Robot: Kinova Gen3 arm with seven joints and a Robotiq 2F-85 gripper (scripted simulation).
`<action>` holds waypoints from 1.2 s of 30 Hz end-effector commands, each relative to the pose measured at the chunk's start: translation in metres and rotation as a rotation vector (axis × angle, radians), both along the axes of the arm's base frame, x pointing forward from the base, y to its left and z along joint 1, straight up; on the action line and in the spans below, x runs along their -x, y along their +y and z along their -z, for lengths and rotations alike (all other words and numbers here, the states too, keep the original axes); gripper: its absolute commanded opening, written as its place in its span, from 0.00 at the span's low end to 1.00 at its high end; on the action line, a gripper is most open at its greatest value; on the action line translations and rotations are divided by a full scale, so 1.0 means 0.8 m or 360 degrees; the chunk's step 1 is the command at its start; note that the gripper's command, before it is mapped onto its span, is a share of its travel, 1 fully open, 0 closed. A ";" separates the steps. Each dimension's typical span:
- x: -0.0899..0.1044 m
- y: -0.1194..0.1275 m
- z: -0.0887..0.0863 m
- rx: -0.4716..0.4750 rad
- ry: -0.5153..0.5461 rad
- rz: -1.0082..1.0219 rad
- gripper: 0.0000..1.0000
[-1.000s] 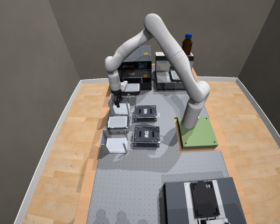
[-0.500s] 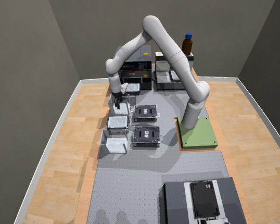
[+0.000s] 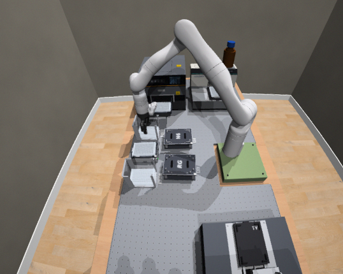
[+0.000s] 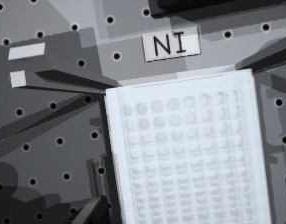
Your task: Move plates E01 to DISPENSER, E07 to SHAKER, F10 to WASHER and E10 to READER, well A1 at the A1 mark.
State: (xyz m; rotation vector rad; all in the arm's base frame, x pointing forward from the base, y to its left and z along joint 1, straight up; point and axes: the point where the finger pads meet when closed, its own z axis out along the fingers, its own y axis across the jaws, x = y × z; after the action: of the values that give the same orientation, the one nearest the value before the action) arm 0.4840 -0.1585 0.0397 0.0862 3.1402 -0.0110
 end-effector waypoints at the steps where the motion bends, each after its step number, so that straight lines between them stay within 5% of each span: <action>1: -0.001 0.000 -0.001 0.0001 -0.0003 0.0000 1.00; 36: -0.001 0.000 0.021 0.0001 -0.0003 0.0000 1.00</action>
State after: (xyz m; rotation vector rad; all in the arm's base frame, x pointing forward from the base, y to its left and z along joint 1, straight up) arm 0.4840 -0.1586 0.0216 0.0862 3.1403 -0.0110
